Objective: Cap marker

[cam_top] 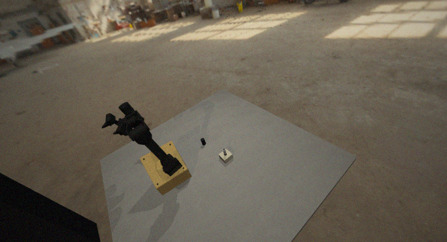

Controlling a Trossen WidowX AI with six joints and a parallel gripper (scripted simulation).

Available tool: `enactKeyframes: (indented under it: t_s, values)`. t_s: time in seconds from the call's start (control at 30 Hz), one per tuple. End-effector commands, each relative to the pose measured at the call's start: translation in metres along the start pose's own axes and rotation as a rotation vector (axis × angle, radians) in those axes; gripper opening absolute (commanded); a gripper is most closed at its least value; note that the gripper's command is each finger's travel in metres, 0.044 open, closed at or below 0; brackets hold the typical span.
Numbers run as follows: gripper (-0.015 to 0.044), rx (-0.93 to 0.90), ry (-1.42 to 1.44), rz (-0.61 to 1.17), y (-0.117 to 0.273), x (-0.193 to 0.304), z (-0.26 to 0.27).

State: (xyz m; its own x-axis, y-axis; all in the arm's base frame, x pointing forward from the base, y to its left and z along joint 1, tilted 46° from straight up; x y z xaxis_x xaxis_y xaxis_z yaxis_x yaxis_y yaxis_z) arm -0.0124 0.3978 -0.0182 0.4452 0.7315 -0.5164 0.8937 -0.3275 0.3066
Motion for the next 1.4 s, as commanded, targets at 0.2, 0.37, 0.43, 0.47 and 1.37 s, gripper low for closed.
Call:
enactKeyframes:
  t_s: [0.2, 0.37, 0.43, 0.47, 1.37]
  values:
    - [0.0241, -0.039, -0.507, 0.353, 0.057, 0.033, 0.021]
    - [0.0241, -0.034, -0.960, 0.662, 0.114, 0.048, 0.046]
    - [0.0241, -0.025, -1.134, 0.782, 0.137, 0.050, 0.057]
    - [0.0241, -0.019, -1.219, 0.842, 0.148, 0.050, 0.063]
    - [0.0241, 0.055, -2.602, 2.332, 0.362, -0.066, 0.177]
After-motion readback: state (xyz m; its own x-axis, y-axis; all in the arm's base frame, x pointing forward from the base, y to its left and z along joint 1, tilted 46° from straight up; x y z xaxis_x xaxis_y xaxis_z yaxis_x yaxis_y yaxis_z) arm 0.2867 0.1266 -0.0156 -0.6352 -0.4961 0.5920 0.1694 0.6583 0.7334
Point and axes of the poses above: the point midway between the two fingers, 35 mm back from their tips, its own y axis back along the fingers, its own z axis across the jaws, x = y × z, the point moved 10 cm from there along y, back along the fingers, and after that the axes turned 4 degrees about -y, right-handed, at the moved point
